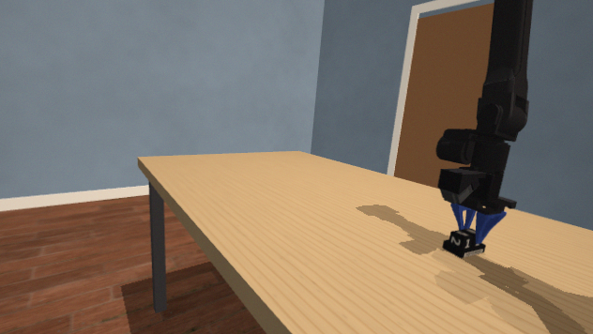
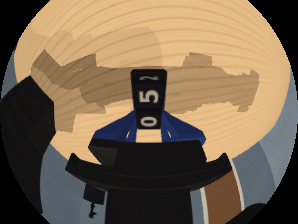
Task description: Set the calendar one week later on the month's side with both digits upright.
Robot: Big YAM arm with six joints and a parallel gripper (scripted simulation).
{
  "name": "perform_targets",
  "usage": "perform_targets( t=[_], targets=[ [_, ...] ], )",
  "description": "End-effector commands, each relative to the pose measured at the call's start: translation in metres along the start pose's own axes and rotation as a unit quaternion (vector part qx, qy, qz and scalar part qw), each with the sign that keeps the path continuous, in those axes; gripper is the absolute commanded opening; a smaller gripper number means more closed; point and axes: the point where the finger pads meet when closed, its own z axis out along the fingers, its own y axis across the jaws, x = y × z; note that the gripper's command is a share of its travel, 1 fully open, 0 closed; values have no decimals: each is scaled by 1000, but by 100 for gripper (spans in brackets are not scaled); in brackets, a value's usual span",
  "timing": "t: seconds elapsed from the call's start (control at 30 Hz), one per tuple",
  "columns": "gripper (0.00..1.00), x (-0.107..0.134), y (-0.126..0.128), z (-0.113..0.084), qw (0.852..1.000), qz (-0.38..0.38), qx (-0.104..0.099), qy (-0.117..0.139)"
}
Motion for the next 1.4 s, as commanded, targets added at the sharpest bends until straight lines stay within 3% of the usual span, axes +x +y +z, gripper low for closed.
perform_targets(
  t=[0.0, 1.37],
  targets=[
    [26, 1, 0, 3, 1000, -2, 0, -2],
    [26, -1, -1, -12, 1000, -2, 3, -2]
  ],
)
